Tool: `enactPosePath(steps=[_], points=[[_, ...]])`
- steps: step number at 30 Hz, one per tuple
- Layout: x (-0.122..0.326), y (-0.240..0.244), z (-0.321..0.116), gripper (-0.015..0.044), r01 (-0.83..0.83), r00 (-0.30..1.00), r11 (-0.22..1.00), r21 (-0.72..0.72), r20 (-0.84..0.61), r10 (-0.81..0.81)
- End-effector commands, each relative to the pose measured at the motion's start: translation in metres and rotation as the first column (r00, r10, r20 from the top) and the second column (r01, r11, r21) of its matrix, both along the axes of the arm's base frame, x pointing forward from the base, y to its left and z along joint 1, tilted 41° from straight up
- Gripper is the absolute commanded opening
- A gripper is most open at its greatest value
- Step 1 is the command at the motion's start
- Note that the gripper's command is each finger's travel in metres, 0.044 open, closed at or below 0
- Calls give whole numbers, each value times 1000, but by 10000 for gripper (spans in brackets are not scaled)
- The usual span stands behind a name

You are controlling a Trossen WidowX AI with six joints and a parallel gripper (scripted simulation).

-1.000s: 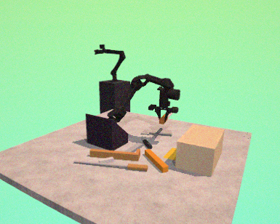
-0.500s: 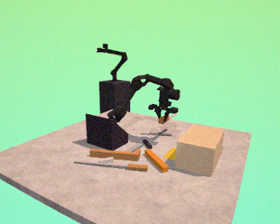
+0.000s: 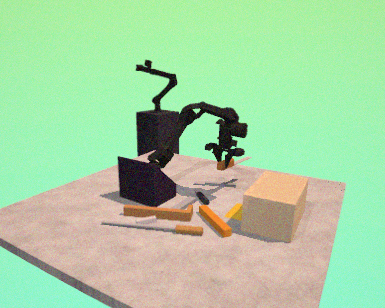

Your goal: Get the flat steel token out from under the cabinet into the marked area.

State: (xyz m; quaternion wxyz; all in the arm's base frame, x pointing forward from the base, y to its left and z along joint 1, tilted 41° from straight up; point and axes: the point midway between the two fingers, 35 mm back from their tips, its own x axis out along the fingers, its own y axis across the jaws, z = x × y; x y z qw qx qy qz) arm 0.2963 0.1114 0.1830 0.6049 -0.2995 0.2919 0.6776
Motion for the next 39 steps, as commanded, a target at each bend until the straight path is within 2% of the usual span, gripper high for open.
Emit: enactPosePath(steps=[1, 39], points=[[0, 0, 2, 0, 36, 999, 999, 3, -23, -36], [-1, -1, 1, 0, 248, 945, 968, -48, -207, -253]])
